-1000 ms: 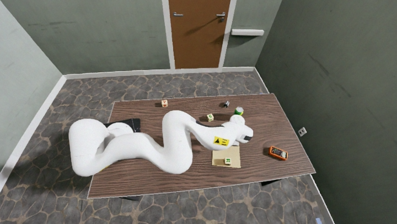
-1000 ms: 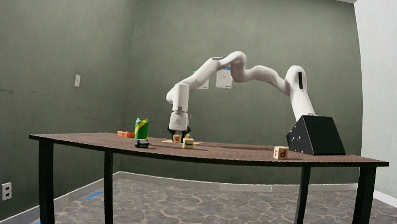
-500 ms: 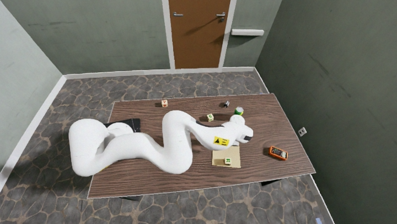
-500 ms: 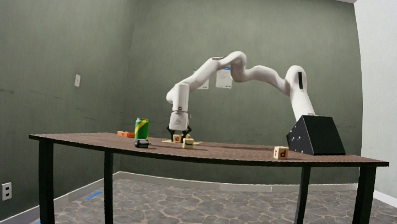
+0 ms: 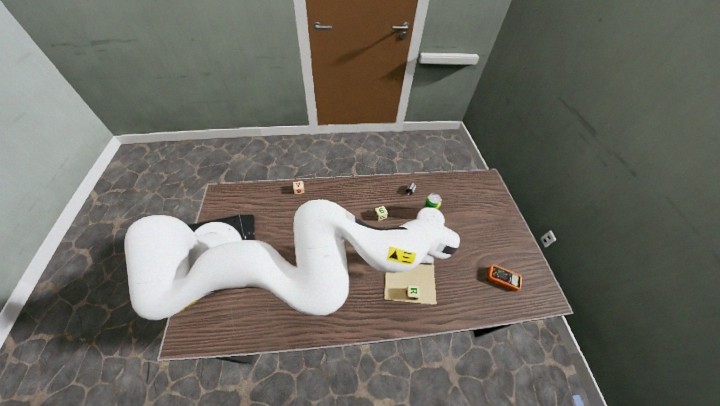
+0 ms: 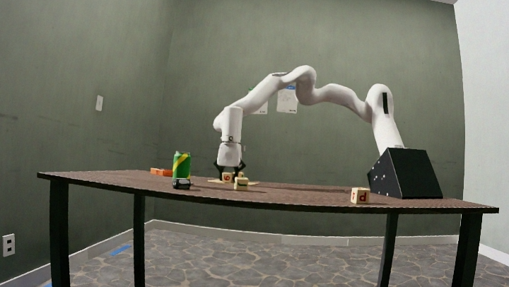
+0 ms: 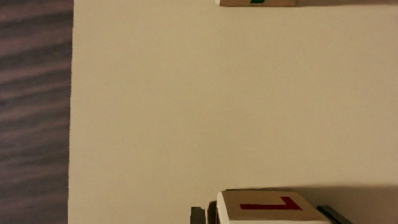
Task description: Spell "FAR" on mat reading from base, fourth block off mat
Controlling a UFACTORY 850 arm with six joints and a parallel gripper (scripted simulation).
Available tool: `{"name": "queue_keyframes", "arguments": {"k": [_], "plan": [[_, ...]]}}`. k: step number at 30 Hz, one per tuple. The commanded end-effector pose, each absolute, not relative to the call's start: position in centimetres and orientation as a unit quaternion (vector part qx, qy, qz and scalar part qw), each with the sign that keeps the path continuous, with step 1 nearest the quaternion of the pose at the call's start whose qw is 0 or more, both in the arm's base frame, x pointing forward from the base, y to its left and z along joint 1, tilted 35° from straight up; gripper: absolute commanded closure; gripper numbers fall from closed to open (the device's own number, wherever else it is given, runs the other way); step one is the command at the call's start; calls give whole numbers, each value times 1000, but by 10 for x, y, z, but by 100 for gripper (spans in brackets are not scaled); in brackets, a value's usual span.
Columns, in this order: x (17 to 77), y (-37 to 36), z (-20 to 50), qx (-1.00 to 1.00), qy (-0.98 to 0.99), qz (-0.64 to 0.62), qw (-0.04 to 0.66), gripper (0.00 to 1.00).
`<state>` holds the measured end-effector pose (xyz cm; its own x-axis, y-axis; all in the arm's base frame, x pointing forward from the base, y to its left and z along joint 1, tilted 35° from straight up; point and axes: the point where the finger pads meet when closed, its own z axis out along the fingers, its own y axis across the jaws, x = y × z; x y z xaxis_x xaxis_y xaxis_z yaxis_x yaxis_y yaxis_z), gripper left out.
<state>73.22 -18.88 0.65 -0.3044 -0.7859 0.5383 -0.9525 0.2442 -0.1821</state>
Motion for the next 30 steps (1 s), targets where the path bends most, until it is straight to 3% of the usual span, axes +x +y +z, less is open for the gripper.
{"name": "queue_keyframes", "arguments": {"k": [1, 26, 27, 30], "plan": [[733, -186, 11, 564, -770, 244, 170, 35], [732, -139, 79, 564, -770, 244, 170, 35], [732, -139, 79, 564, -770, 244, 170, 0], [732, -139, 79, 564, -770, 244, 170, 0]]}}
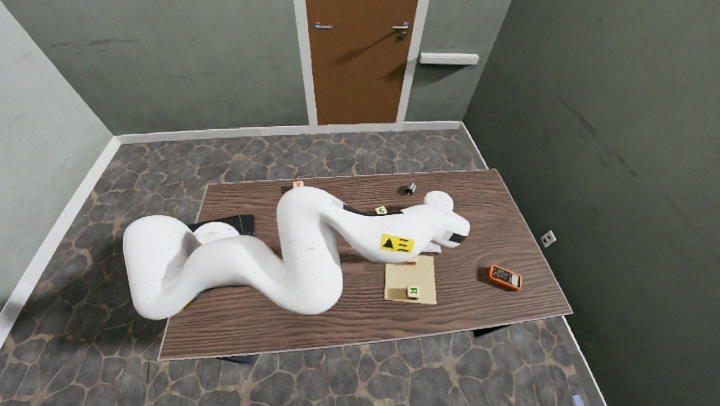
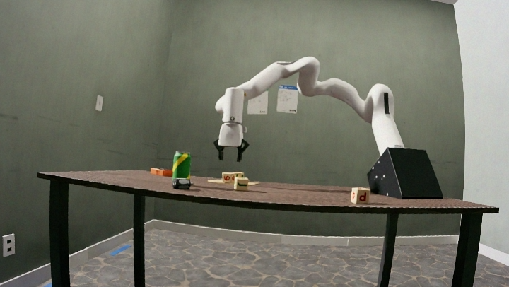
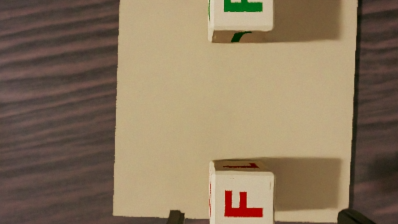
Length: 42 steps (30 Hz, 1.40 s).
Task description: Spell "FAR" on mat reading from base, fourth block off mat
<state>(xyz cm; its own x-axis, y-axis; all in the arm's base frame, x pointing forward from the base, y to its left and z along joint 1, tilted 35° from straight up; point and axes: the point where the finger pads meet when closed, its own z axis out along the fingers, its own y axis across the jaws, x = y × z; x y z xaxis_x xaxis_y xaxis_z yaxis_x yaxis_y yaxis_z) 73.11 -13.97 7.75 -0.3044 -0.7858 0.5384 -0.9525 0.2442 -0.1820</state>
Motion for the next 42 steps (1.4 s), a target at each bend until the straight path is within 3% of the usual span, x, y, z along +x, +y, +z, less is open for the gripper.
{"name": "queue_keyframes", "arguments": {"k": [1, 21, 23, 42], "plan": [[732, -139, 79, 564, -770, 244, 170, 0], [729, -120, 69, 584, -756, 238, 173, 0], [718, -77, 46, 631, -721, 224, 181, 0], [641, 81, -43, 791, -549, 163, 213, 0]]}}
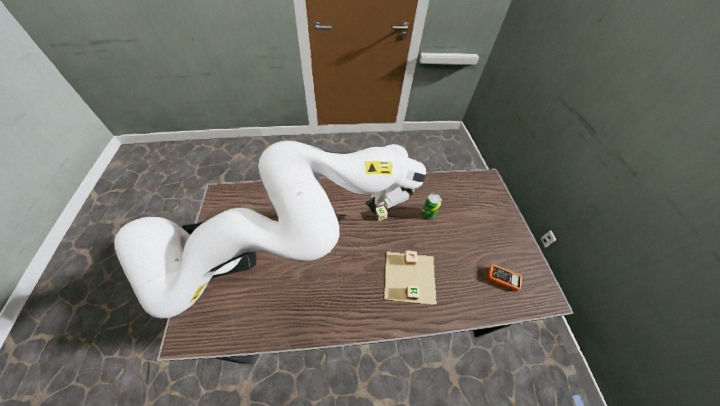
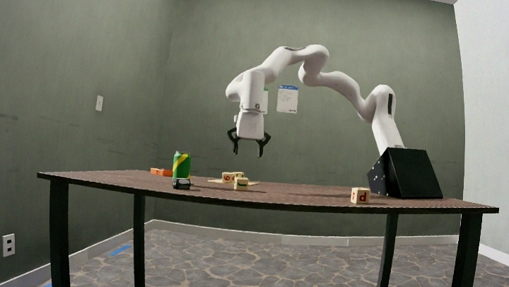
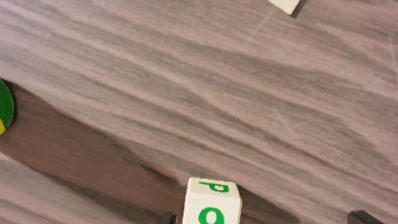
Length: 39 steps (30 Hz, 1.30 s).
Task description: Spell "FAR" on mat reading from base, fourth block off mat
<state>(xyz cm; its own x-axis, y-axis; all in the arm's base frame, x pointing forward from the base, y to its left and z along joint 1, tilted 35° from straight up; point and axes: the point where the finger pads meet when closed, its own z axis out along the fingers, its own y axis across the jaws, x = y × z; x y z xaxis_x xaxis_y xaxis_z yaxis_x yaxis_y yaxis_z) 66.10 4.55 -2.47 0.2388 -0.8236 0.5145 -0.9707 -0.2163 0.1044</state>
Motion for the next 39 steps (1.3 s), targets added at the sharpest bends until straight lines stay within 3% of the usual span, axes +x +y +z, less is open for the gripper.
{"name": "queue_keyframes", "arguments": {"k": [1, 22, 39], "plan": [[635, 89, -48, 799, -538, 160, 215, 0], [492, 211, -131, 917, -295, 88, 254, 0], [357, 253, -181, 954, -83, 31, 288, 0]]}}
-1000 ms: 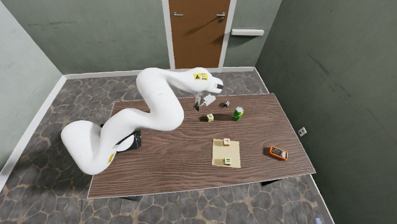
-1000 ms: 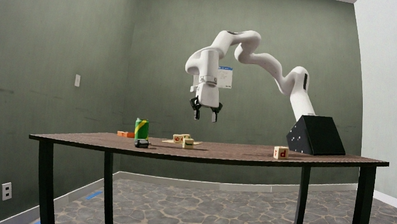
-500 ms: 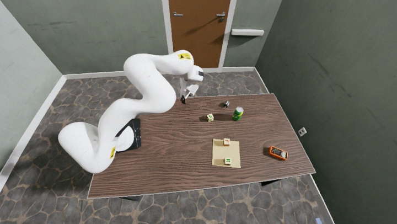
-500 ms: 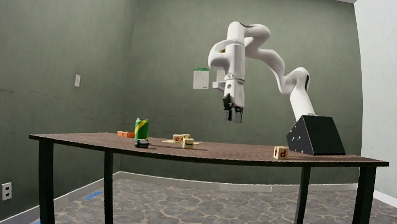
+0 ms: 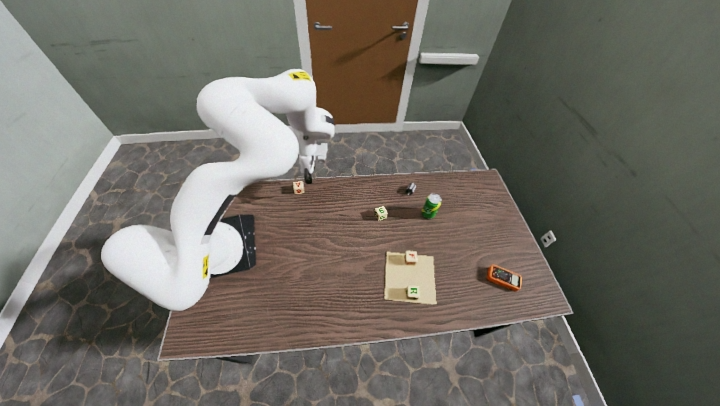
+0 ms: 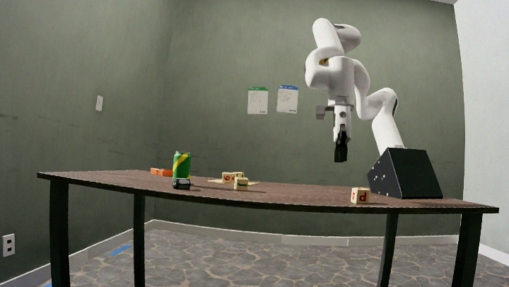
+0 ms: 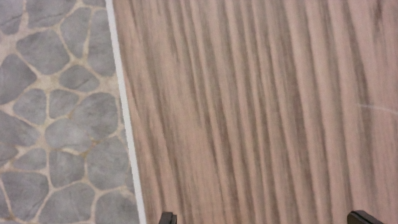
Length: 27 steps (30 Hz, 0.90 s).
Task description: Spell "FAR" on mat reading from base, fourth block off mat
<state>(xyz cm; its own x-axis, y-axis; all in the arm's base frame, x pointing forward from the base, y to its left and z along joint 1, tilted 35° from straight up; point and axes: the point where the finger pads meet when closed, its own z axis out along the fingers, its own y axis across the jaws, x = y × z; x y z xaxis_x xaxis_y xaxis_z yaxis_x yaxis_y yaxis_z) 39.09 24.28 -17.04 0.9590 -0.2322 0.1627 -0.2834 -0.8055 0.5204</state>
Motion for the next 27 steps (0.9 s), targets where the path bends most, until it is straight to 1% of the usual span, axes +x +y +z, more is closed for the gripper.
{"name": "queue_keyframes", "arguments": {"k": [1, 5, 8, 9, 27], "plan": [[349, 254, -184, 954, -70, 27, 290, 0], [323, 255, -191, 955, -29, 16, 296, 0], [323, 255, -191, 955, -28, 16, 296, 0], [323, 255, -191, 955, -28, 16, 296, 13], [323, 255, -191, 955, -28, 16, 296, 13]]}}
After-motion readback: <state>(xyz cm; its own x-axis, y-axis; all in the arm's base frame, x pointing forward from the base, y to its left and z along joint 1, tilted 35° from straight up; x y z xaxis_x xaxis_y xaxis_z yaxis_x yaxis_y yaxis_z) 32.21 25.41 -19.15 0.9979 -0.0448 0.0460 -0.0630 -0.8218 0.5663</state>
